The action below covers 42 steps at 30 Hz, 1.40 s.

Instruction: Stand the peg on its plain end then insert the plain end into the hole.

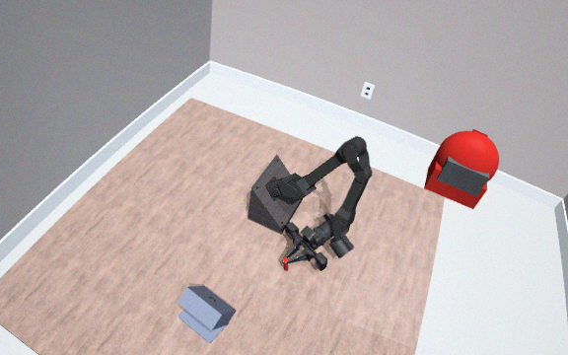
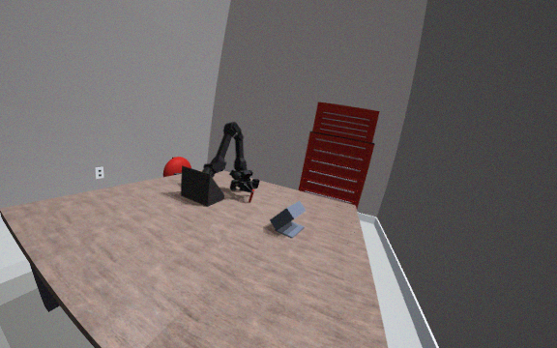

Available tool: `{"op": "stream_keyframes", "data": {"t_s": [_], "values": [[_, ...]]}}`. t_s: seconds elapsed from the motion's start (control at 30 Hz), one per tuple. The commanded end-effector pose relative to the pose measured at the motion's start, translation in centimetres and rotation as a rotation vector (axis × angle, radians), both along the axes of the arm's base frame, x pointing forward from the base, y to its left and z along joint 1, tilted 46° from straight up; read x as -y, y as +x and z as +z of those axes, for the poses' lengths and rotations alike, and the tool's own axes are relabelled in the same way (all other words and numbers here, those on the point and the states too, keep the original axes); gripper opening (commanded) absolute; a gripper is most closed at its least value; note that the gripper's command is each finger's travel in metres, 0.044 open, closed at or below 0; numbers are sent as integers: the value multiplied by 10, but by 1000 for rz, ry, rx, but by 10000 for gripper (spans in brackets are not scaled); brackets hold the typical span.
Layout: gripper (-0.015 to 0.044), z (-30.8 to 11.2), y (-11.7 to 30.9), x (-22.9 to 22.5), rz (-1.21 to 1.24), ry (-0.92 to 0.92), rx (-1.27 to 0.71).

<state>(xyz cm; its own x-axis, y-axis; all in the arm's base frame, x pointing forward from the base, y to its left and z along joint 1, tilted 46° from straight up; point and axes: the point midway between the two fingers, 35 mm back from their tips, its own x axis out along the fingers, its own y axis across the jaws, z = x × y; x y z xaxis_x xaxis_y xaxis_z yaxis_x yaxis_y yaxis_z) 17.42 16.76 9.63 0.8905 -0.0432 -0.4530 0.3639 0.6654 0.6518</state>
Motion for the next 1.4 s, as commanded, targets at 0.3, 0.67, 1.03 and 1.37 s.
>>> {"op": "stream_keyframes", "data": {"t_s": [0.3,0.67,1.03,1.37], "values": [[51,-1,-1,-2,3,1,0],[51,-2,-4,-3,1,2,0],[51,-2,-6,-4,-5,6,5],[51,-2,-8,-4,-11,8,11]]}}
